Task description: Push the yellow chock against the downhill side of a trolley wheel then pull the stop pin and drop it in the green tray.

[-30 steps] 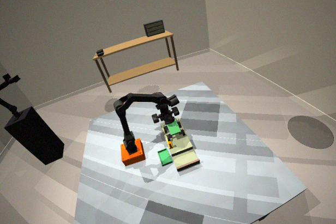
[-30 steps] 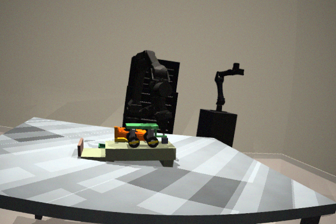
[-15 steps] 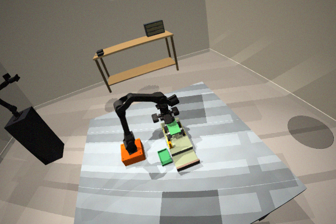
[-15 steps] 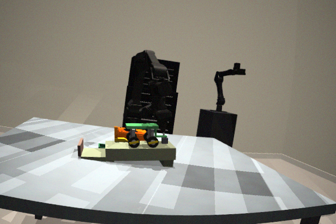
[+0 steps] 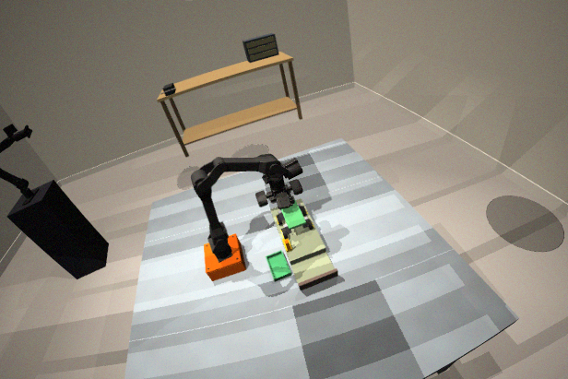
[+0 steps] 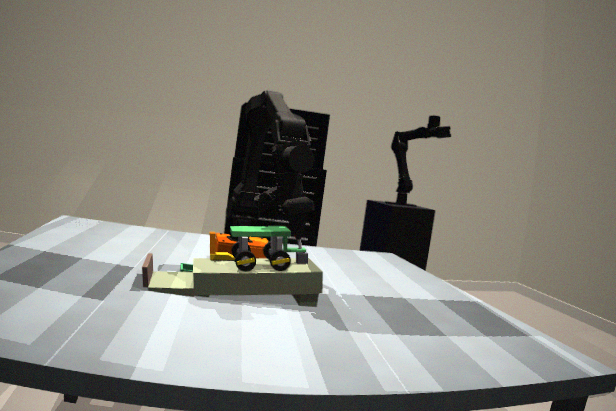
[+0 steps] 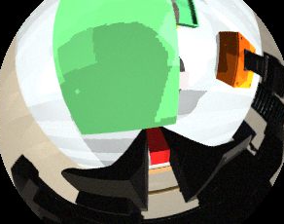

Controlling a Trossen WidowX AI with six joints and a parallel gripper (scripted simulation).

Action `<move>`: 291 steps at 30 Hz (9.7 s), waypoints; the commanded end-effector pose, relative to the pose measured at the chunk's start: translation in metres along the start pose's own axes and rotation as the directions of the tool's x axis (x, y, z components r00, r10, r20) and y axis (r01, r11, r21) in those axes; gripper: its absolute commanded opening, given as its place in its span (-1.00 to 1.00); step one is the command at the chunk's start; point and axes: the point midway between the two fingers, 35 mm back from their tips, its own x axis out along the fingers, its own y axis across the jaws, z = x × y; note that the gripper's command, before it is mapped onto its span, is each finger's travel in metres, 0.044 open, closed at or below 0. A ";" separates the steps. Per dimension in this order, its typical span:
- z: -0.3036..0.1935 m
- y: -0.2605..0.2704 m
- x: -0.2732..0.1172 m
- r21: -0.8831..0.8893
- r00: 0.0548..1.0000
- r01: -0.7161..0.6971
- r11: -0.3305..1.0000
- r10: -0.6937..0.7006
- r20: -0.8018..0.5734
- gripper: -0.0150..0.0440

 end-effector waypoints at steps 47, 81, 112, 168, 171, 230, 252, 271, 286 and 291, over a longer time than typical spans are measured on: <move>-0.007 0.001 -0.032 -0.006 1.000 -0.004 1.000 0.004 -0.004 -0.49; -0.036 -0.033 -0.024 -0.005 1.000 -0.001 1.000 0.001 -0.006 -0.49; 0.002 -0.081 -0.027 -0.004 1.000 0.003 1.000 -0.003 -0.003 -0.49; 0.200 -0.083 -0.058 -0.004 1.000 0.004 1.000 -0.003 0.015 -0.49; 0.200 -0.083 -0.058 -0.004 1.000 0.004 1.000 -0.003 0.015 -0.49; 0.190 -0.083 -0.056 0.952 0.953 -0.302 0.045 -0.001 0.303 -0.49; 0.204 -0.100 -0.023 0.907 0.908 -0.418 0.047 -0.002 0.419 -0.49; 0.243 -0.100 0.016 0.885 0.886 -0.463 0.045 0.001 0.463 -0.49; 0.235 -0.100 0.021 0.886 0.887 -0.462 0.045 0.001 0.462 0.15; 0.232 -0.100 0.023 0.886 0.887 -0.462 0.045 0.001 0.462 0.15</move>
